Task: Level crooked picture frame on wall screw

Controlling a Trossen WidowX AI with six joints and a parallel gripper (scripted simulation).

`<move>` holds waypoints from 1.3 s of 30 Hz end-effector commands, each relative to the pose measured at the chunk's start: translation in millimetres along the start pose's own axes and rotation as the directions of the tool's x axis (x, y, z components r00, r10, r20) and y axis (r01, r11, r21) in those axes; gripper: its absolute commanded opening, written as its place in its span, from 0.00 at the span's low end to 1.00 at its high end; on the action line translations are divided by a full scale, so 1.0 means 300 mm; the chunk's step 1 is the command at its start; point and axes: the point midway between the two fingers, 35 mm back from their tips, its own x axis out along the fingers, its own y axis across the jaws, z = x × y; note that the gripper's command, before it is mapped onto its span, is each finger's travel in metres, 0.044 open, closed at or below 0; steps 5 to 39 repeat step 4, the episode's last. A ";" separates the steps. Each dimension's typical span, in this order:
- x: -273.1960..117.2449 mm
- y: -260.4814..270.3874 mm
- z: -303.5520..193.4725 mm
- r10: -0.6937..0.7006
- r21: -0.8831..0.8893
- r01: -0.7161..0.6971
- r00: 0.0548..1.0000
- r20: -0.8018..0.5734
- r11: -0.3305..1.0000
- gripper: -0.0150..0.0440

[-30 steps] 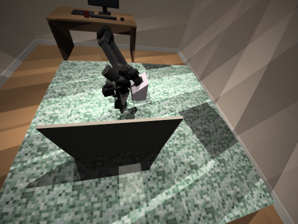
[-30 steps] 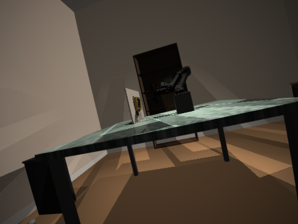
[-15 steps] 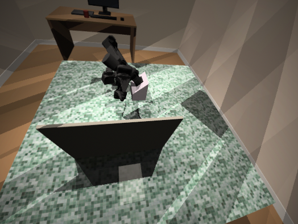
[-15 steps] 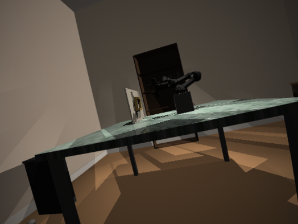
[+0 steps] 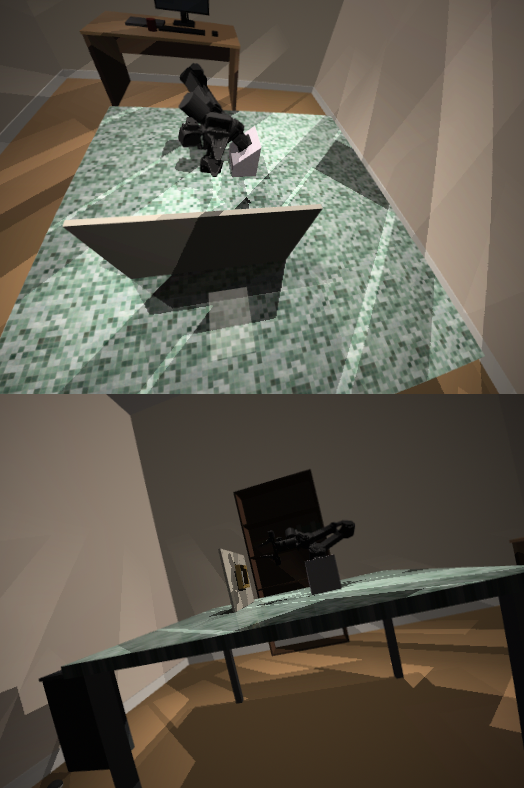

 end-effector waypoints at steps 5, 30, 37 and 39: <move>-0.001 0.005 0.011 0.001 -0.005 -0.001 1.000 0.010 1.000 0.69; -0.001 0.005 0.011 0.001 -0.005 -0.001 1.000 0.010 1.000 0.69; -0.001 0.005 0.011 0.001 -0.005 -0.001 1.000 0.010 1.000 0.69; -0.001 0.005 0.011 0.001 -0.005 -0.001 1.000 0.010 1.000 0.69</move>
